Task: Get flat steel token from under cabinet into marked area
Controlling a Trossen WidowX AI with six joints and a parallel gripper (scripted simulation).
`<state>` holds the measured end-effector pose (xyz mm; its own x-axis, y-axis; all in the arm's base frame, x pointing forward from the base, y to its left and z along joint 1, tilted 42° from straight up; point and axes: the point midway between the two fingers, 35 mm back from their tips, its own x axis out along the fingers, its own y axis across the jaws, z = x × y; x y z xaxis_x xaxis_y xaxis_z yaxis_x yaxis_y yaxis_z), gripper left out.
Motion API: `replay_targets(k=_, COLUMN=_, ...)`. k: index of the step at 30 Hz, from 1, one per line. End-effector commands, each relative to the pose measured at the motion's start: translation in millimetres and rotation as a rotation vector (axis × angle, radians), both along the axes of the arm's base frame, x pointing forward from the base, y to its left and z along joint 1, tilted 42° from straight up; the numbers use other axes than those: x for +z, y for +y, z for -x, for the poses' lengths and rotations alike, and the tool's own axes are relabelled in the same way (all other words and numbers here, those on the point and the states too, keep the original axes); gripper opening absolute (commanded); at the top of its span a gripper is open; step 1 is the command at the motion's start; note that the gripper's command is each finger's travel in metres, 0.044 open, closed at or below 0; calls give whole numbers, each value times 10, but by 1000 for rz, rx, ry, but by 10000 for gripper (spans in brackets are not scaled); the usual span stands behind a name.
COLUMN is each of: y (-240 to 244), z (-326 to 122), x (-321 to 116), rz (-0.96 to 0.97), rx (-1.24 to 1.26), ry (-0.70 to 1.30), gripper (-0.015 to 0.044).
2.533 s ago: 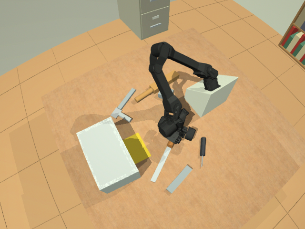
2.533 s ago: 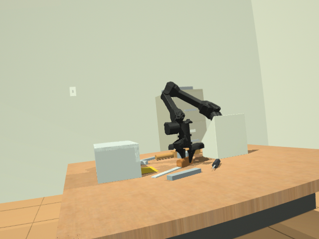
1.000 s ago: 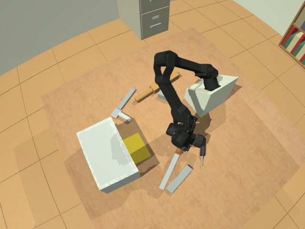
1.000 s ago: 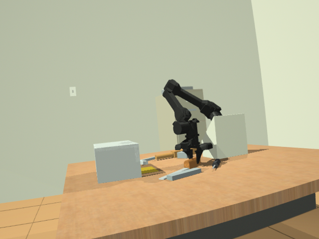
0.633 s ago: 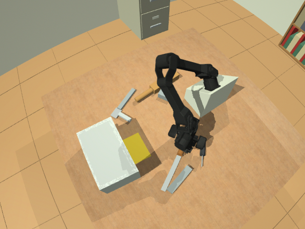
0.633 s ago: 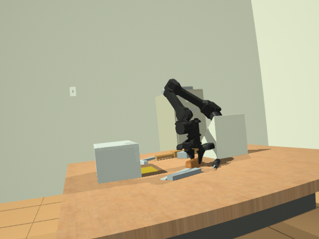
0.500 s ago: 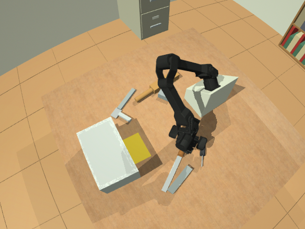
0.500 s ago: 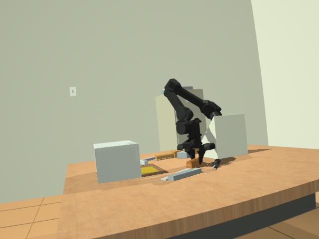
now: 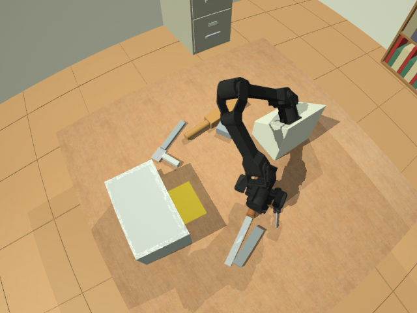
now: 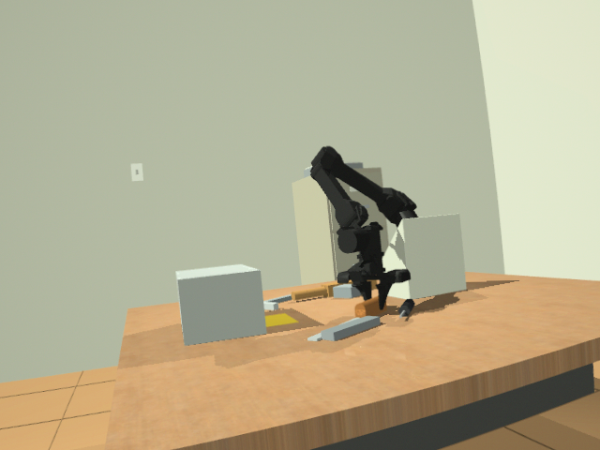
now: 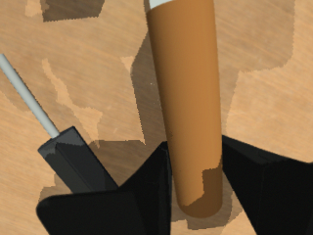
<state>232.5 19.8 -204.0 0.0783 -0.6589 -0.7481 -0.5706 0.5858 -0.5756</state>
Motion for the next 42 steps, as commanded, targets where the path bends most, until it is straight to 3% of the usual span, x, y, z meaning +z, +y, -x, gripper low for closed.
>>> replay_targets(k=1, y=60, z=14, x=-45, rz=-6, rx=2, ry=1, gripper=0)
replay_targets(k=42, y=90, z=23, x=-72, rz=-27, rx=-200, ry=-176, gripper=0)
